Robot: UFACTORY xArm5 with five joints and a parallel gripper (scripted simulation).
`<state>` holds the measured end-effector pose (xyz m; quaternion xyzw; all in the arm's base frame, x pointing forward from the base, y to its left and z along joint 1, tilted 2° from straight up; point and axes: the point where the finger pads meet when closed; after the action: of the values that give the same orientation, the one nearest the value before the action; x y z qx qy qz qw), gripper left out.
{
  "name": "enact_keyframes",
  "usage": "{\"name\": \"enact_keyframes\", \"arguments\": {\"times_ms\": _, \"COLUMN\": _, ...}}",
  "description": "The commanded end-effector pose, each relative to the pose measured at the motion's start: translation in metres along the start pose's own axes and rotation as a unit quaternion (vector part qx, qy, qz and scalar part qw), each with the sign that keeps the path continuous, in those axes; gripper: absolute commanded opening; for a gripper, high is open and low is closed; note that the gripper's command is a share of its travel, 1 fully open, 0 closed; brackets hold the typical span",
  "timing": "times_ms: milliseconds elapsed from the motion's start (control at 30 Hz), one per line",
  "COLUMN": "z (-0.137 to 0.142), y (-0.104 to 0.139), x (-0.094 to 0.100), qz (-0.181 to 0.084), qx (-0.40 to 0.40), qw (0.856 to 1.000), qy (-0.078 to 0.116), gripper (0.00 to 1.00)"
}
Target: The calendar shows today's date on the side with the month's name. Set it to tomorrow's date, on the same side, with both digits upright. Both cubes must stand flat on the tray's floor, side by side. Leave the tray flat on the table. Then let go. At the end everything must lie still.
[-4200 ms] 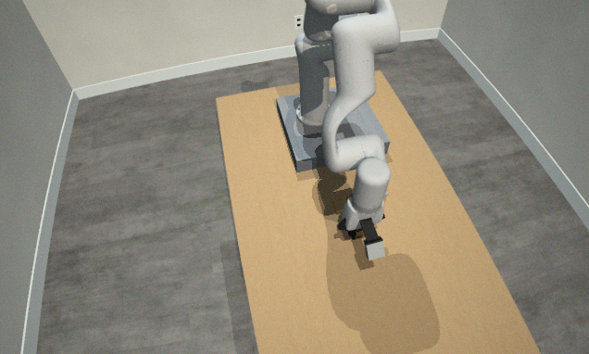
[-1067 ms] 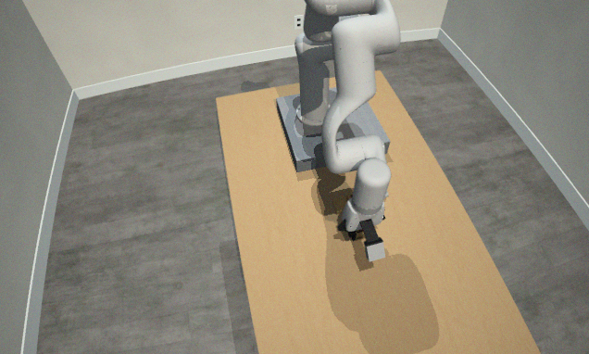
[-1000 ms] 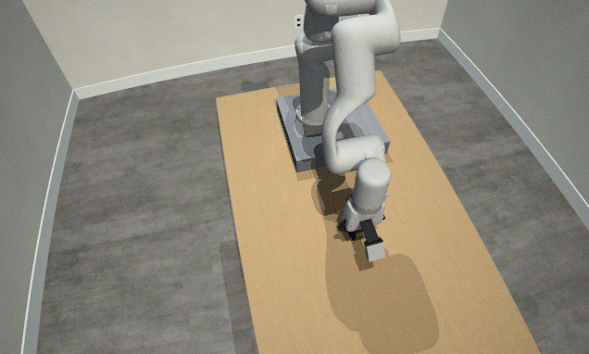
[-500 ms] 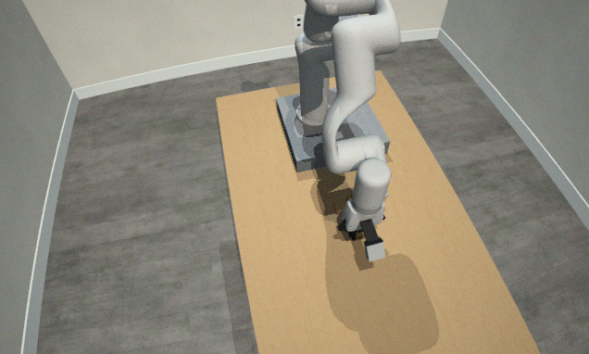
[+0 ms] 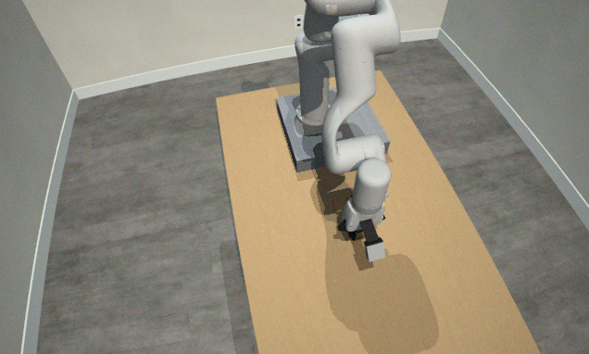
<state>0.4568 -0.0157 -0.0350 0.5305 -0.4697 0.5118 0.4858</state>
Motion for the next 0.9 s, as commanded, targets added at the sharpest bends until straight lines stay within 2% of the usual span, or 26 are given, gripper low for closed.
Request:
{"name": "enact_keyframes", "arguments": {"times_ms": 0, "z": 0.0002, "y": -0.0014, "x": 0.0013, "qz": 0.002, "qx": 0.000, "qw": 1.000, "qy": 0.000, "gripper": 0.29}}
{"name": "enact_keyframes", "arguments": {"times_ms": 867, "z": -0.0005, "y": -0.0015, "x": -0.0011, "qz": 0.002, "qx": 0.000, "qw": 1.000, "qy": 0.000, "gripper": 0.29}}
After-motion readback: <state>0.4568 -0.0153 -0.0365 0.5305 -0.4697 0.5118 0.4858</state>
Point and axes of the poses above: the point where the finger pads meet when closed, its own x axis back along the fingers, its own z axis across the jaws, y = z × x, and after that the axes turned 7 degrees about x, right-handed
